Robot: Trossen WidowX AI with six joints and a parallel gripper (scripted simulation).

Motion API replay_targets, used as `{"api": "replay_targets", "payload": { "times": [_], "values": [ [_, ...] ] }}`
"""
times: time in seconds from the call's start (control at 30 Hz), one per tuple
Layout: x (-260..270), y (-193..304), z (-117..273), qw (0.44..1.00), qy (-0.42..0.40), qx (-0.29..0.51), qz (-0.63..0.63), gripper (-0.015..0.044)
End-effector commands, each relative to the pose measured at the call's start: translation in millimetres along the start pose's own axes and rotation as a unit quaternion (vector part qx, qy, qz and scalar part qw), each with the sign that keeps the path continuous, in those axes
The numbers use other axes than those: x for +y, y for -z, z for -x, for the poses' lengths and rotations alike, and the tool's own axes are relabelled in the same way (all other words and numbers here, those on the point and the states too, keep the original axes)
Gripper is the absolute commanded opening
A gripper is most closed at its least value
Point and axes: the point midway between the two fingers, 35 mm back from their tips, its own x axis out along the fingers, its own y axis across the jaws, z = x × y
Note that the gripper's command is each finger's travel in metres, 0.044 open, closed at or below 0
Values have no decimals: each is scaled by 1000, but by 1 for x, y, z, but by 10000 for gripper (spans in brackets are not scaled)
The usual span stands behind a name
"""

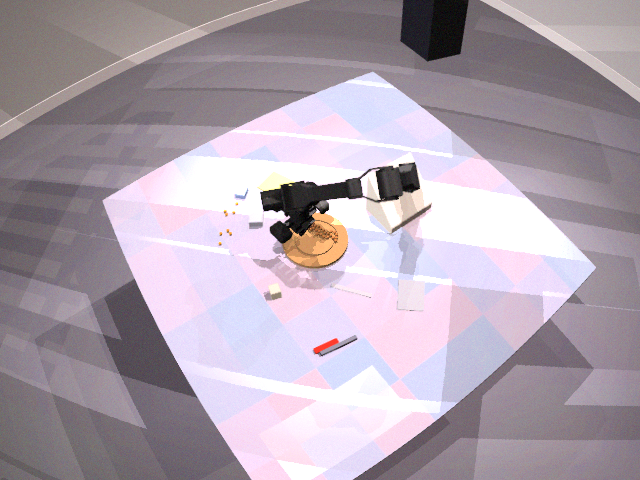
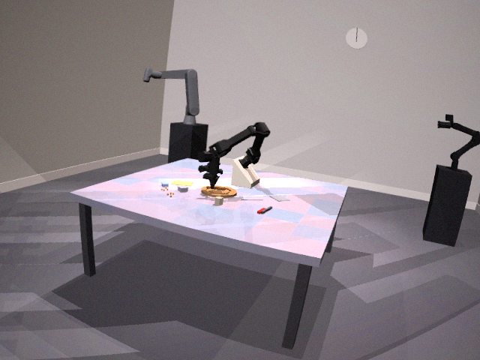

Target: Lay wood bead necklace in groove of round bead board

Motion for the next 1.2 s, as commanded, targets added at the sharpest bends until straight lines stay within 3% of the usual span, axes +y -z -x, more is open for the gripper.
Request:
{"api": "replay_targets", "payload": {
  "times": [0.0,0.53,1.17],
  "values": [
    [0,0,0,1000,0,0,0,26],
    [-2,0,1,1000,3,2,-2,440],
    [-2,1,8,1000,2,3,-4,440]
  ]
}}
